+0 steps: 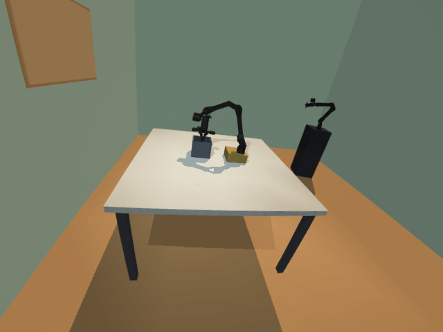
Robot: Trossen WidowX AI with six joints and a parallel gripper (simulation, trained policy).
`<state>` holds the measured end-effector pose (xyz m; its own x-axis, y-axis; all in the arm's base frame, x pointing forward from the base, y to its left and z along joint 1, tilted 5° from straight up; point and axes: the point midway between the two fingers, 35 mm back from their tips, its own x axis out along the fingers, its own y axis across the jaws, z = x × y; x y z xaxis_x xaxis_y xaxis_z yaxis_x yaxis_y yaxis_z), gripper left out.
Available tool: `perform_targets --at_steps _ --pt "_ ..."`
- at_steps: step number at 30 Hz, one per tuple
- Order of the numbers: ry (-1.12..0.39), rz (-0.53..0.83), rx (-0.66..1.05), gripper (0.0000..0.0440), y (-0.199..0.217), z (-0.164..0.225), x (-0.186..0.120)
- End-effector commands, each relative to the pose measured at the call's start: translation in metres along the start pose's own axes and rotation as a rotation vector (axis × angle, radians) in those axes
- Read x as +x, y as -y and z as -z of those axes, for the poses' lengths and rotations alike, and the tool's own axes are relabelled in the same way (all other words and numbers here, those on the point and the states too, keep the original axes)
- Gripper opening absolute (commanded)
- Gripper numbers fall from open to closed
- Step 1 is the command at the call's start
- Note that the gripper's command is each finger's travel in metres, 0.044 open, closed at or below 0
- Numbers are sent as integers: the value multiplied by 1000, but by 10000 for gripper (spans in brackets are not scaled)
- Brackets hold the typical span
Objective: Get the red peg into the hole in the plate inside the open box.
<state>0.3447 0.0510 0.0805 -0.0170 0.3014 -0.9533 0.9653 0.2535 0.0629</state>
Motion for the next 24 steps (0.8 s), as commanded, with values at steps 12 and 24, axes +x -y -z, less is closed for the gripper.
perform_targets --at_steps 12,24 --pt "-113 -123 -23 40 -26 -1 -46" --pt "-157 -288 -118 52 -50 -4 -104"
